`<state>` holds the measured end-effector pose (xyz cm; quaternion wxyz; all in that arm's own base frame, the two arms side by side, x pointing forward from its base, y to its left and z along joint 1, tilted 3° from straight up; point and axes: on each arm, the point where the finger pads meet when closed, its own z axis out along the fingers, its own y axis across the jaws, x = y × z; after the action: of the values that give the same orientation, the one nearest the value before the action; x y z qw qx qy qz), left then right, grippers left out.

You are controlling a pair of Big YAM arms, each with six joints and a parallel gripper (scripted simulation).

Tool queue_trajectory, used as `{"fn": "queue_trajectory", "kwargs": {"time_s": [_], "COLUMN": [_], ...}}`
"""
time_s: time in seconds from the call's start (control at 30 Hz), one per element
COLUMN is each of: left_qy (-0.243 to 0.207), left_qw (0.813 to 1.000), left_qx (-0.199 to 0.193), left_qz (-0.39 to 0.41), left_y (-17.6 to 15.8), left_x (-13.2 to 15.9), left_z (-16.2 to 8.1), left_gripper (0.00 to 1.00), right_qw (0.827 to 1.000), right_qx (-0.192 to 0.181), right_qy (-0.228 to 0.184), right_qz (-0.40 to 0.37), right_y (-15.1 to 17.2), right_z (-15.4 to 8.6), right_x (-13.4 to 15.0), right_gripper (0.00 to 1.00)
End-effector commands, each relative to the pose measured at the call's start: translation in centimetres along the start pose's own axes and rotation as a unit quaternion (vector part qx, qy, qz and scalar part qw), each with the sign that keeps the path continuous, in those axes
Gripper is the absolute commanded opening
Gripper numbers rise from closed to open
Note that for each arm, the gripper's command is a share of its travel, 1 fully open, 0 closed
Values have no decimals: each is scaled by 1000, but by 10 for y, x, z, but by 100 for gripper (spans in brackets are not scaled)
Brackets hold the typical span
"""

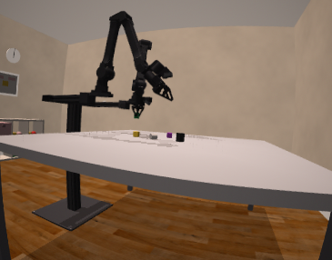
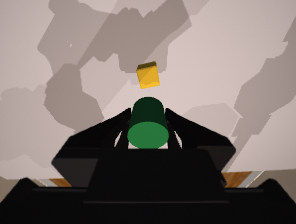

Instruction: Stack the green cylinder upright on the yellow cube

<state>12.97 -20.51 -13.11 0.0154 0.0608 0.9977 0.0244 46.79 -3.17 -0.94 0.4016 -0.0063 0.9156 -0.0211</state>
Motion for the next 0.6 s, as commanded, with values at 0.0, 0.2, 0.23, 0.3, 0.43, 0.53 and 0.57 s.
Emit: {"fn": "queue_trajectory", "kwargs": {"time_s": [0.0,0.2,0.23,0.3,0.43,0.53,0.57], "left_qy": [-1,-4,-4,-4,-4,-4,-4], "left_qw": [1000,1000,1000,1000,1000,1000,1000], "left_qx": [-1,2,2,2,2,2,2], "left_qz": [-15,-15,-15,-15,-15,-15,-15], "left_y": [-1,-3,-3,-3,-2,-2,-2], "left_x": [-7,-9,-9,-9,-9,-10,-10], "left_z": [3,11,13,18,22,30,33], "left_gripper": [35,35,35,35,35,35,35], "right_qw": [1000,1000,1000,1000,1000,1000,1000], "right_qx": [-1,-1,-1,-1,-1,-1,-1], "right_qy": [-5,-5,-5,-5,-5,-5,-5], "right_qz": [-4,-4,-4,-4,-4,-4,-4], "right_y": [1,1,1,1,1,1,1], "right_z": [2,2,2,2,2,2,2], "right_x": [-12,-12,-12,-12,-12,-12,-12], "right_gripper": [100,100,100,100,100,100,100]}}
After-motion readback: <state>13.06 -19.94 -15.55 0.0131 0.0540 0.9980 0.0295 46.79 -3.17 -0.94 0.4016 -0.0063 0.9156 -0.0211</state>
